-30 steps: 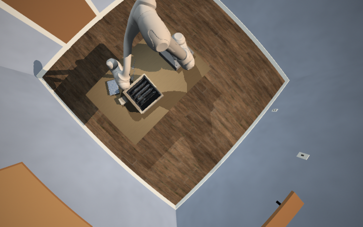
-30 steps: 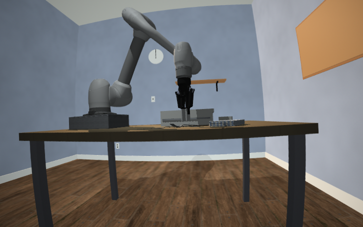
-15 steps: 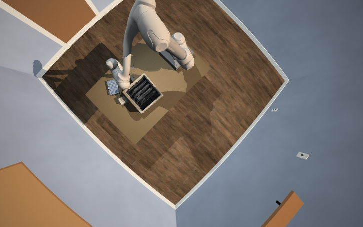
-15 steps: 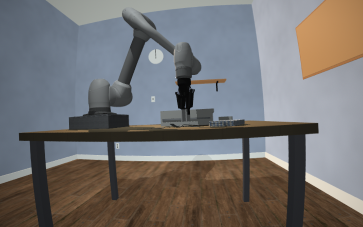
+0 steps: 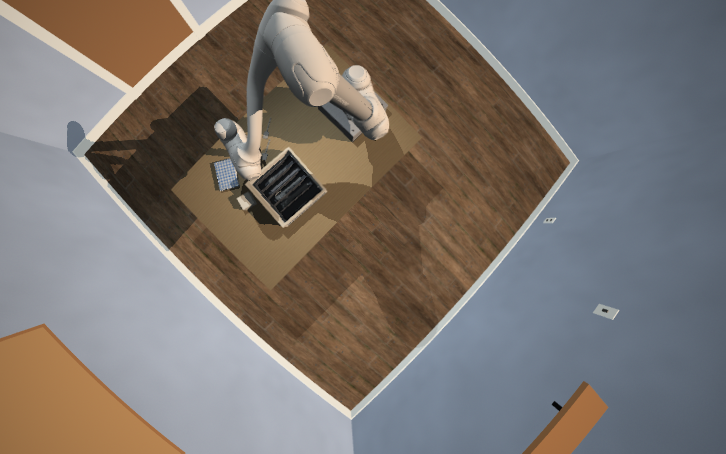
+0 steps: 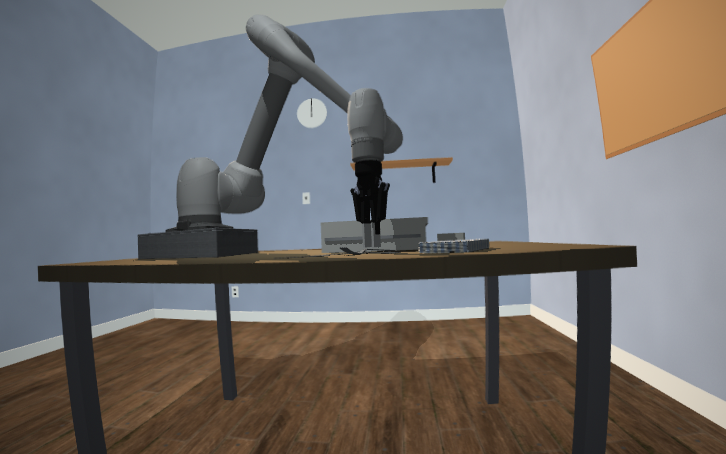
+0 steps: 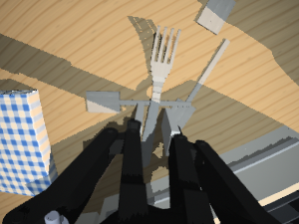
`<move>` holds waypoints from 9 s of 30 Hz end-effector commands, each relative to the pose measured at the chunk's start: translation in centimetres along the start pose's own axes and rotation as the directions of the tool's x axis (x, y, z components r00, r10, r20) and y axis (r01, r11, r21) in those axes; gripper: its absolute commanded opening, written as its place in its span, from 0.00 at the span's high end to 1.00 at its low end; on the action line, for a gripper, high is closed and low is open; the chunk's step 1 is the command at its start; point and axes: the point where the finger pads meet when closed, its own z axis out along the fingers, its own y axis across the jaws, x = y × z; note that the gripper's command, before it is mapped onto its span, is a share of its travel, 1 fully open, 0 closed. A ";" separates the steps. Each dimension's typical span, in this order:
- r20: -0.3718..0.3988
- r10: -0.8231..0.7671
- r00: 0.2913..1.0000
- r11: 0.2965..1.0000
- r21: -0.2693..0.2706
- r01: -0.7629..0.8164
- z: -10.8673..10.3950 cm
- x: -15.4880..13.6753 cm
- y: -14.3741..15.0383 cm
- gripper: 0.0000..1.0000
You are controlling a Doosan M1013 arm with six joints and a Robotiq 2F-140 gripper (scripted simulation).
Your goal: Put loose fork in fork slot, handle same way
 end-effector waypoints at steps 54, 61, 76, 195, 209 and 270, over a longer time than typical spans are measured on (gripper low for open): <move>0.000 0.000 1.000 1.000 0.000 0.000 1.4 0.0 0.0 0.97; 0.000 0.000 1.000 1.000 0.000 0.000 1.4 0.0 0.0 0.97; 0.000 0.000 1.000 1.000 0.000 0.000 1.4 0.0 0.0 0.97; 0.000 0.000 1.000 1.000 0.000 0.000 -16.3 -24.7 23.5 0.97; 0.000 -0.370 0.929 0.929 0.000 0.370 -16.3 -24.7 23.5 0.97; 0.087 -0.811 -0.578 -0.580 0.003 0.814 -16.2 -24.9 23.4 0.97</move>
